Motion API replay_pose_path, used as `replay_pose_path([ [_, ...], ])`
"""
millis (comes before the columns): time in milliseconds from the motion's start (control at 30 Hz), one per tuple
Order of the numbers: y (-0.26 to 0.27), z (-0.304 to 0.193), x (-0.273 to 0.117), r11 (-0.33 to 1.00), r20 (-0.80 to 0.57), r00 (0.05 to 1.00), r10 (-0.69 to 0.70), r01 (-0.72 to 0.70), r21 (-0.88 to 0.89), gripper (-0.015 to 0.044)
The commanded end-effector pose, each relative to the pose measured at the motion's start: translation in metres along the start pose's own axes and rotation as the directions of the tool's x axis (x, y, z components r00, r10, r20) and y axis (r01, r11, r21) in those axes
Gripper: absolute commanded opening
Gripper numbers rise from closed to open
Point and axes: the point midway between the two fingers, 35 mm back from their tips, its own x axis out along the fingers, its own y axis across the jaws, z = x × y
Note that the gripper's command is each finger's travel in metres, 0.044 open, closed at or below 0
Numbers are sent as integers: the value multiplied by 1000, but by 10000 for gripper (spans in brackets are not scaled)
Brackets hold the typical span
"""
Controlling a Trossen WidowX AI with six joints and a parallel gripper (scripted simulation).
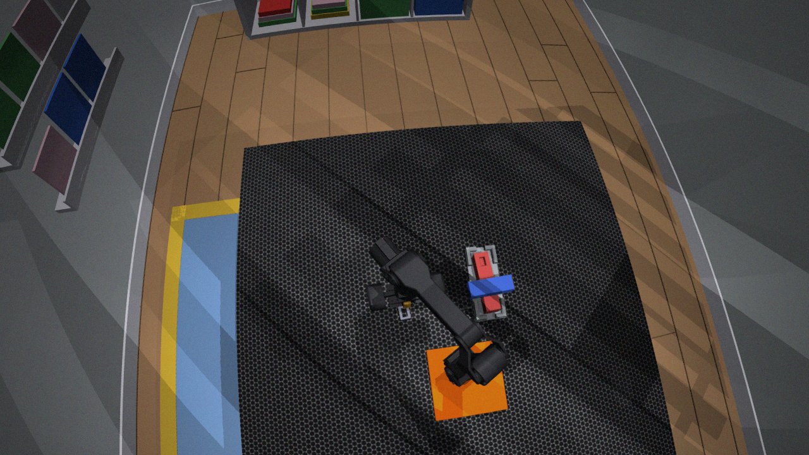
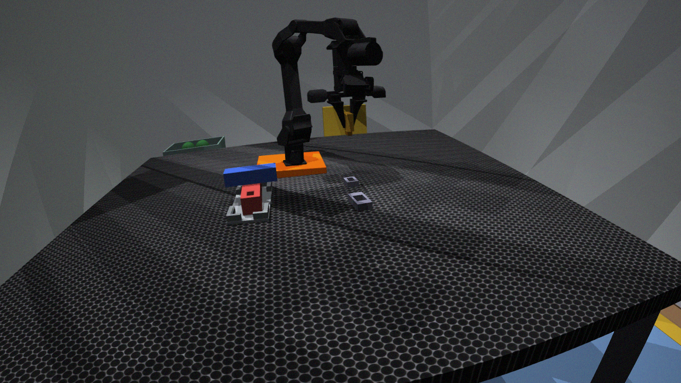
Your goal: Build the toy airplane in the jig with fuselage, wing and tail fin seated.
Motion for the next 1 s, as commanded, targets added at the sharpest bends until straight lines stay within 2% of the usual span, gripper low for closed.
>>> replay_pose_path([
  [0,-5,6,-1,1000,6,1000,-3,3,13,0],
  [967,-62,53,10,999,6,1000,-16,15,50,0],
])
